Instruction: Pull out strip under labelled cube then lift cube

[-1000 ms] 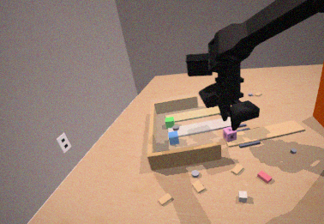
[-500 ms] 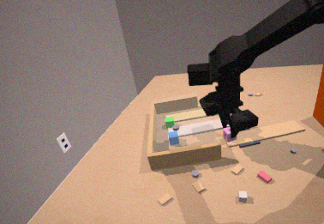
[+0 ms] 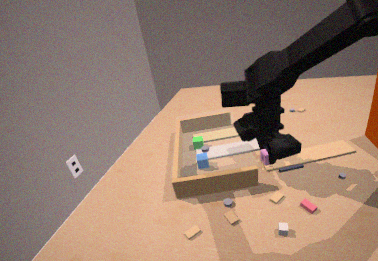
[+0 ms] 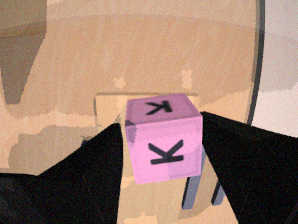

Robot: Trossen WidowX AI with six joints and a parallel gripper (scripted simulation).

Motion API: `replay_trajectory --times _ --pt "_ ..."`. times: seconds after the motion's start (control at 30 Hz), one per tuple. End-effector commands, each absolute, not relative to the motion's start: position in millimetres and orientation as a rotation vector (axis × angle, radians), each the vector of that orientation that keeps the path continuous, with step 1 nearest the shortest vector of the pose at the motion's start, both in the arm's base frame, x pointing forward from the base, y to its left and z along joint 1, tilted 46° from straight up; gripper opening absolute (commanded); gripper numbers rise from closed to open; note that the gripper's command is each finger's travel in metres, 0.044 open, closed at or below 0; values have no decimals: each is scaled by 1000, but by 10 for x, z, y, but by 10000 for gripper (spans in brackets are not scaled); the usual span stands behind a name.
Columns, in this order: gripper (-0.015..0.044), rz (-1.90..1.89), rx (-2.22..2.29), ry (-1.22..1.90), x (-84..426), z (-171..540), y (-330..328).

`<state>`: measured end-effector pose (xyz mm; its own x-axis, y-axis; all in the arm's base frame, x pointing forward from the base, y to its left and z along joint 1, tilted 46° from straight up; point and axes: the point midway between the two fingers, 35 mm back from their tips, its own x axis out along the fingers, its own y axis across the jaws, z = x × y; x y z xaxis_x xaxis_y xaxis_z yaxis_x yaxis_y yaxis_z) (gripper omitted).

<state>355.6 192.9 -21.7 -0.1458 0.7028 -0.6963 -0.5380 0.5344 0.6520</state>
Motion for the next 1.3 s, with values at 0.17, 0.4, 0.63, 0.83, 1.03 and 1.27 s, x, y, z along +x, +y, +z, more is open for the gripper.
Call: replay_trajectory --times 0.17,0.4,0.63,0.83,1.03,1.27 --pt "105 1085 158 1333 3559 -211 1930" --pt "0 1083 160 1336 3447 -153 1793" --pt "0 1081 163 1341 3194 -47 1540" --pt "0 1080 168 1344 3056 1 1426" --pt "0 1079 168 1345 2902 -20 1372" --pt "0 1079 168 1345 2788 -11 1304"
